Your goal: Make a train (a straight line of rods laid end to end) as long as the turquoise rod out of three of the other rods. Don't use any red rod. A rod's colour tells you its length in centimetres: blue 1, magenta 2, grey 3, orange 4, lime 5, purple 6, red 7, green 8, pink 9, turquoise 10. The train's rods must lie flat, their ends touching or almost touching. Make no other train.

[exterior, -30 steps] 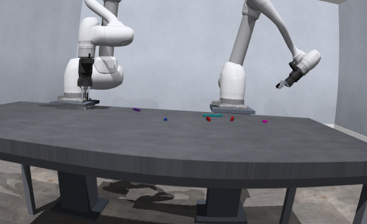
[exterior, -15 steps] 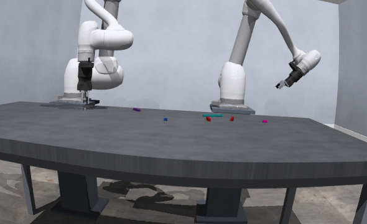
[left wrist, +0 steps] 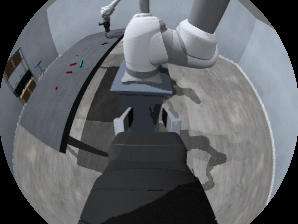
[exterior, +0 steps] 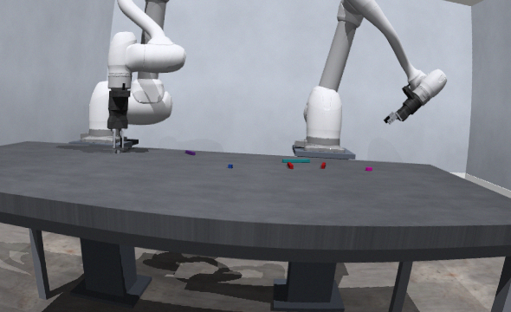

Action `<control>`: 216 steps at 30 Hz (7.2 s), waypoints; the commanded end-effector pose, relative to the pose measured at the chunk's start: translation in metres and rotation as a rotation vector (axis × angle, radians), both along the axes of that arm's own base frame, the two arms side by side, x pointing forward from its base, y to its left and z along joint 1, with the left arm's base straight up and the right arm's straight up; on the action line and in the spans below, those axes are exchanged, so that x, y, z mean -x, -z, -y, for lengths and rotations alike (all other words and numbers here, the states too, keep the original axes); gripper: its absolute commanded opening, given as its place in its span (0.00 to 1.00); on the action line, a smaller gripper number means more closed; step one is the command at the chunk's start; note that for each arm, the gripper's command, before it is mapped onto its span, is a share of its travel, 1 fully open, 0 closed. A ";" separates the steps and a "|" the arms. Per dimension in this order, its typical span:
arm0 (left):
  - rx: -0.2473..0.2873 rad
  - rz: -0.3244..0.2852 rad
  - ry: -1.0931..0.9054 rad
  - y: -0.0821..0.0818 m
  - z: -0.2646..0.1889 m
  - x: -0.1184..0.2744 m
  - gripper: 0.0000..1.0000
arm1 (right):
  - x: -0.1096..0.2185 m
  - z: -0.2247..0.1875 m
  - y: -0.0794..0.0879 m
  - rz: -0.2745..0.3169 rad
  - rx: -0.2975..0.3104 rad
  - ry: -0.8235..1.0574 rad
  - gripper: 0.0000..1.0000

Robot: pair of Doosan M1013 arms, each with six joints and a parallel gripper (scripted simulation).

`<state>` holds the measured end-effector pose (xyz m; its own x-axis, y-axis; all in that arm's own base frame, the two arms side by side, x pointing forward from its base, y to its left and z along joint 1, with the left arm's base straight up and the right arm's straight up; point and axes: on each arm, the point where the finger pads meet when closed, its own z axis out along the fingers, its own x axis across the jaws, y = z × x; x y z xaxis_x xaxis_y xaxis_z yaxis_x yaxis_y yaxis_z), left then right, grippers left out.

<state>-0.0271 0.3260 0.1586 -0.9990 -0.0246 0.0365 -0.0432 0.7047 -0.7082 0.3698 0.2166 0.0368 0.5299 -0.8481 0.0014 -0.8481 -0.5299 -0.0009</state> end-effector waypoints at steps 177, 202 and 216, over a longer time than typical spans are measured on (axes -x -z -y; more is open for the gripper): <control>-0.003 -0.001 -0.002 0.000 0.003 0.002 1.00 | -0.004 -0.002 -0.085 -0.003 -0.002 0.011 0.24; -0.003 -0.001 -0.002 0.000 0.003 0.002 1.00 | -0.156 -0.229 -0.111 0.000 0.002 0.467 0.24; -0.003 -0.001 -0.002 0.000 0.003 0.002 1.00 | -0.187 -0.370 -0.094 0.000 0.001 0.710 0.24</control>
<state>-0.0271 0.3260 0.1586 -0.9990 -0.0246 0.0365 -0.0432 0.7047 -0.7082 0.5542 0.5557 0.1353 -0.0996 -0.9950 -0.0052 -0.9950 0.0996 -0.0027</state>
